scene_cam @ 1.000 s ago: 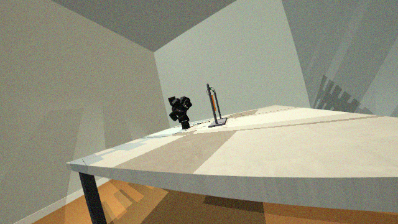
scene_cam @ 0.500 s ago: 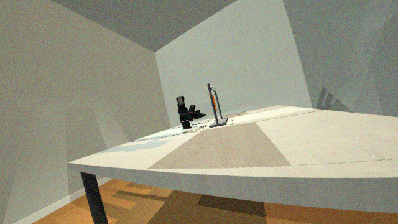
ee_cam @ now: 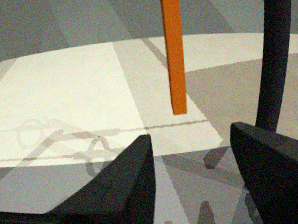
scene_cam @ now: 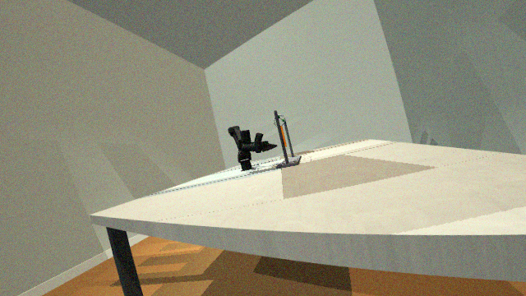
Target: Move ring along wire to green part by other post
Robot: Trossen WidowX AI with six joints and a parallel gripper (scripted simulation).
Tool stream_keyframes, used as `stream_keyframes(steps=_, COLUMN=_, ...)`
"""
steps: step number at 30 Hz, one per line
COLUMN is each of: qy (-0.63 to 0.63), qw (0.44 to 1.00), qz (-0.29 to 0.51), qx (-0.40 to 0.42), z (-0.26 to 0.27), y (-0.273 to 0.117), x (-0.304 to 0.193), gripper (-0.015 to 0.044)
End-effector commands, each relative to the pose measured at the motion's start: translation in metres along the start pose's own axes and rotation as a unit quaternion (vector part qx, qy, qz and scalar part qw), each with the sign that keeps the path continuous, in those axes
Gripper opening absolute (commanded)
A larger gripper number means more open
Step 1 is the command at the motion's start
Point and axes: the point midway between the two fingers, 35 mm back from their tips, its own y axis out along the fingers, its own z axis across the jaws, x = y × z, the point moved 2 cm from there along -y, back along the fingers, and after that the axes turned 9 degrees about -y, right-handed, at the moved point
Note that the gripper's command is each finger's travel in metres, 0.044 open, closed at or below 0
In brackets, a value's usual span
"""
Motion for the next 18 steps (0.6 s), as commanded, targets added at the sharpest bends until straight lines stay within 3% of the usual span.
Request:
stream_keyframes(steps=1, qy=0.000, qw=1.000, qz=-0.009, qx=-0.003, z=-0.002, y=0.008, x=0.010, gripper=0.0160)
stream_keyframes(steps=18, qy=0.000, qw=1.000, qz=-0.008, qx=-0.003, z=-0.005, y=0.025, x=0.013, gripper=0.0160)
